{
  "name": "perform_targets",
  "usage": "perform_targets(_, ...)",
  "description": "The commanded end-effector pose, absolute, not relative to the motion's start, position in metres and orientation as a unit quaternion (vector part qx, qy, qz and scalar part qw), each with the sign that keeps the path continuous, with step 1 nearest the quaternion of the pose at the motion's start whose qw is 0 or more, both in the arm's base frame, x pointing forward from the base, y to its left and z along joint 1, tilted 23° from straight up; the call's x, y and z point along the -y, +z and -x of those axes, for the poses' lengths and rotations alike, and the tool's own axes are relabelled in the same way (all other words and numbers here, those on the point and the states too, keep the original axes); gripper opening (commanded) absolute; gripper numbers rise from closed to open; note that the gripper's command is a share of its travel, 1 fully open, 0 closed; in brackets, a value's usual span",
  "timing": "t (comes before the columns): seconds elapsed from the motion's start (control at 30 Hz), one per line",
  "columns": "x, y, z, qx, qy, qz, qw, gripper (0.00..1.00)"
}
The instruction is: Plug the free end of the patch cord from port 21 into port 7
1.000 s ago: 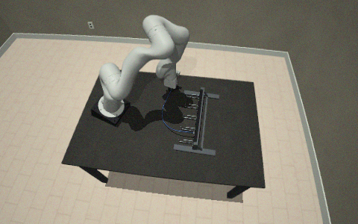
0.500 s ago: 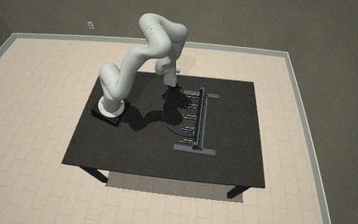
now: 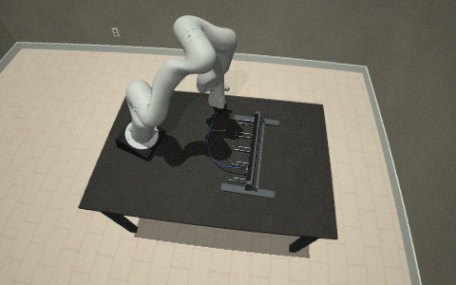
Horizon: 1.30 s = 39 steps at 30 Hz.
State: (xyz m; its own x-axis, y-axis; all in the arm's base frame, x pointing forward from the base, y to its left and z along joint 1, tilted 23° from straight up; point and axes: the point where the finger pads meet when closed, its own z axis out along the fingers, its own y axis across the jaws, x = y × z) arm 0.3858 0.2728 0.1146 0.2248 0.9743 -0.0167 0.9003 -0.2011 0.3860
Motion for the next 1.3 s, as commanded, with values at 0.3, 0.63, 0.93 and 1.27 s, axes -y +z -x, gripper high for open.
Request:
perform_targets(0.3, -0.274, 0.117, -0.385, -0.612, 0.116, -0.766, 0.159, 0.00)
perform_targets(0.63, -0.273, 0.117, -0.385, -0.611, 0.116, -0.767, 0.159, 0.00)
perform_targets(0.93, -0.268, 0.122, -0.390, -0.588, 0.120, -0.783, 0.167, 0.00)
perform_targets(1.27, -0.254, 0.134, -0.404, -0.519, 0.129, -0.824, 0.187, 0.00)
